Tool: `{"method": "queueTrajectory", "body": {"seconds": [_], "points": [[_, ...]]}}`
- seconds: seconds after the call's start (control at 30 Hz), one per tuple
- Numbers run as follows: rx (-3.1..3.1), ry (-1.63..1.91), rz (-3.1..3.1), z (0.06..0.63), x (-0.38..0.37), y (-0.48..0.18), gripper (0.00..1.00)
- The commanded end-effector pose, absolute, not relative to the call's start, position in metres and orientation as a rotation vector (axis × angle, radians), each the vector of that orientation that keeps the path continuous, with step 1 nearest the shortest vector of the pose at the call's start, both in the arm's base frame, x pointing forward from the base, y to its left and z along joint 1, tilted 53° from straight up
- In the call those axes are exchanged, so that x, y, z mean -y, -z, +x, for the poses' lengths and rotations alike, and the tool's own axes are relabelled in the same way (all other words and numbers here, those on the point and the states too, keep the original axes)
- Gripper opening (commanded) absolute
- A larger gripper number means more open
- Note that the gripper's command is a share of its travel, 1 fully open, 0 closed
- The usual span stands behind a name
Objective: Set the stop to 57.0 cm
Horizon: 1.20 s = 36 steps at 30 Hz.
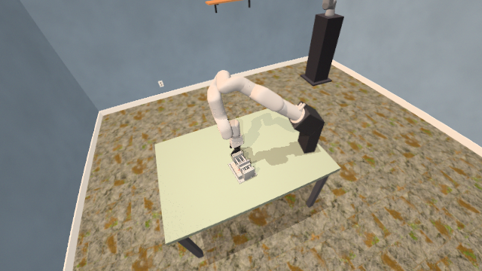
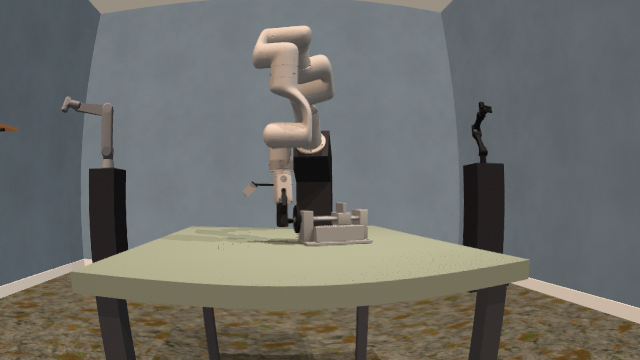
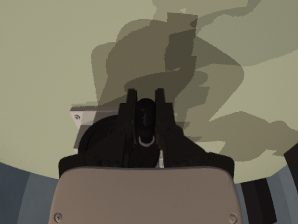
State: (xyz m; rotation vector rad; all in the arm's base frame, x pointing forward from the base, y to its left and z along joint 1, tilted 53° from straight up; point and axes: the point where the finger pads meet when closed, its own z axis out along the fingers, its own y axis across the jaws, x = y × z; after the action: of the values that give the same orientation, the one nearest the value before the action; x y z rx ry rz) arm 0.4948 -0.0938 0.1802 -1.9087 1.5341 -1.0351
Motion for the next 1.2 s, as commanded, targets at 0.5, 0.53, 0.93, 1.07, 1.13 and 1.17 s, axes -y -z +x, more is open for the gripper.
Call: {"method": "queueTrajectory", "body": {"seconds": [0.5,0.53,0.93,1.07,1.13,1.17], "points": [[-1.535,1.037,-1.908,0.481,0.085,-0.218,0.06],[-1.535,1.037,-1.908,0.483,0.084,-0.222,0.06],[-1.535,1.036,-1.908,0.515,0.078,-0.234,0.06],[-1.536,1.036,-1.908,0.520,0.078,-0.232,0.06],[-1.535,1.036,-1.908,0.522,0.078,-0.231,0.06],[-1.535,1.036,-1.908,0.523,0.078,-0.231,0.06]]}}
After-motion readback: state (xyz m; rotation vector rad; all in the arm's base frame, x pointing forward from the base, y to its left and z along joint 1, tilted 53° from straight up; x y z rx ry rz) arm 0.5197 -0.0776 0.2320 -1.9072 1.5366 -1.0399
